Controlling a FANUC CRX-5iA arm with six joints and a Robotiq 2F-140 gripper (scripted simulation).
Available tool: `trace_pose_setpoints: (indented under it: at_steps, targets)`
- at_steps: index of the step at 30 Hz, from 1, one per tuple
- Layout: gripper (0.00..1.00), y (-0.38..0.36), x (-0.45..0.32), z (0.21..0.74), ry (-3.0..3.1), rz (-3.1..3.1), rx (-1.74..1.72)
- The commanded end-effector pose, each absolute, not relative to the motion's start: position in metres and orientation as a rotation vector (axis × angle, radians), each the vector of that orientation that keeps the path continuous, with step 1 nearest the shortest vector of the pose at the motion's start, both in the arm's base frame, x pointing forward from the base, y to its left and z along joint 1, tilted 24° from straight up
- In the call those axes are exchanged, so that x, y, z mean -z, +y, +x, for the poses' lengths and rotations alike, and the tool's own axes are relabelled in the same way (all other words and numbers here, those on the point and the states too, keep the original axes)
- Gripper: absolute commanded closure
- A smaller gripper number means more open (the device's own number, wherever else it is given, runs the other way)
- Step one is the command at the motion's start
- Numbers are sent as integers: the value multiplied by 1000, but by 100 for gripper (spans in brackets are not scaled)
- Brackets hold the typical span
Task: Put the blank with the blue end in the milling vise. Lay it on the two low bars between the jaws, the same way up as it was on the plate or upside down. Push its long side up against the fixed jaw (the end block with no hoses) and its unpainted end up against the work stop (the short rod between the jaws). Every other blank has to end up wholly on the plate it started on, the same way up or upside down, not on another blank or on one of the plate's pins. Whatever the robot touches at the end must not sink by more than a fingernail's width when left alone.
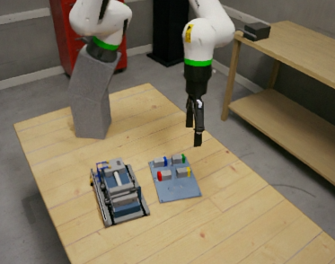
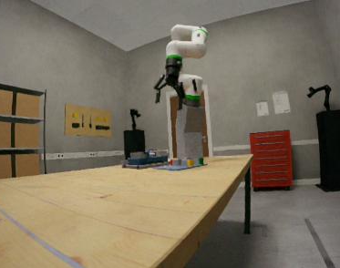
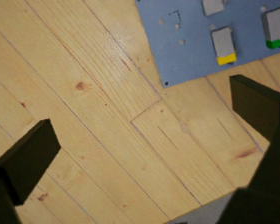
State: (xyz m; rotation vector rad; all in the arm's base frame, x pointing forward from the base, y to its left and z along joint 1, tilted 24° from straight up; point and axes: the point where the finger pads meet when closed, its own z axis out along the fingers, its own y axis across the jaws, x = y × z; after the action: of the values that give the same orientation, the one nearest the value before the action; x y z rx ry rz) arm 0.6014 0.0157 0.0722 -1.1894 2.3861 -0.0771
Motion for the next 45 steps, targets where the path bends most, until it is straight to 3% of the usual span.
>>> trace_pose_setpoints:
  at_steps: [1,12,45]
  targets:
    - [0,17,-71,597,2382,-1222,44]
    - [0,26,-62,573,2347,-1388,-109]
    - [0,57,-29,491,2344,-1400,-119]
